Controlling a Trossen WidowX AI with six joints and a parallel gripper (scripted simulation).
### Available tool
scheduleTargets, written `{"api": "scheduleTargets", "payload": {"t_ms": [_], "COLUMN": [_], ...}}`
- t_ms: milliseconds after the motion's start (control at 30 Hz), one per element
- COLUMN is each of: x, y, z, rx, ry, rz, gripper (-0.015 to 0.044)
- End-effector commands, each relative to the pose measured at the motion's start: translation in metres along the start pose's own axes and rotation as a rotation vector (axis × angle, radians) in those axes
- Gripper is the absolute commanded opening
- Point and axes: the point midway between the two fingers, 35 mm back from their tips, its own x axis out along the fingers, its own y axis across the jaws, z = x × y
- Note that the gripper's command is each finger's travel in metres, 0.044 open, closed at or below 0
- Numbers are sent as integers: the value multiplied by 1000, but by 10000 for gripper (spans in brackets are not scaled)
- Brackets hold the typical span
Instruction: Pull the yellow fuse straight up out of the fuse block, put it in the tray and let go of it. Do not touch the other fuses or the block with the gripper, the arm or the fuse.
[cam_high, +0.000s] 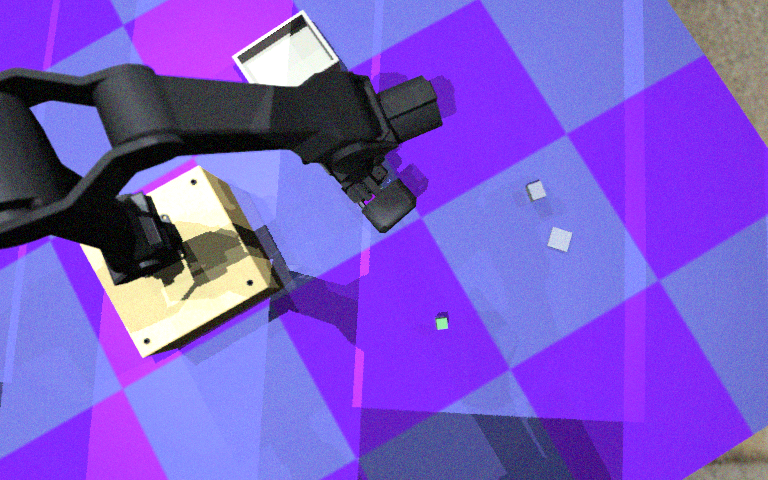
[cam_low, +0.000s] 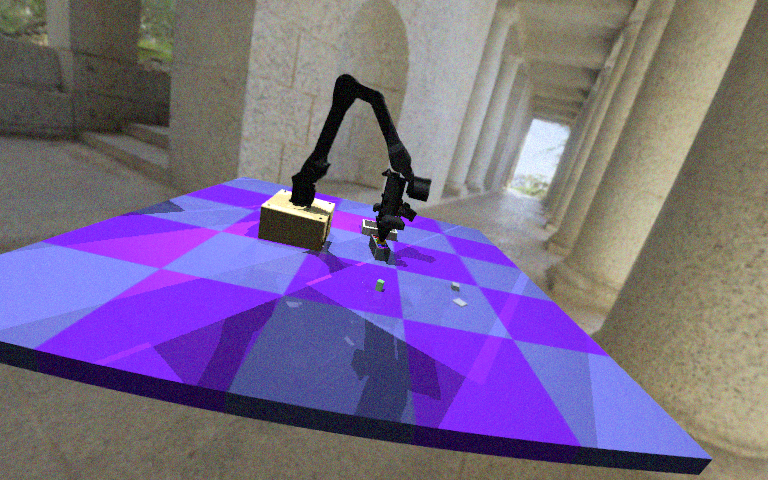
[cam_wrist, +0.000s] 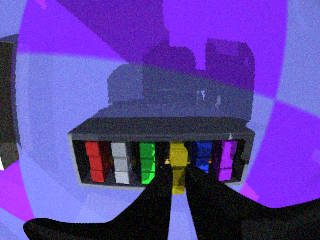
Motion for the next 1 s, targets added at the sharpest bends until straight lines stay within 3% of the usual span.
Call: {"api": "scheduleTargets", "payload": {"t_ms": [0,967], "x": [-3,-18], "y": [0,0], "z": [1,1], "rx": [1,-1], "ry": [-4,-3], "rz": [-1,1], "gripper": [0,0]}}
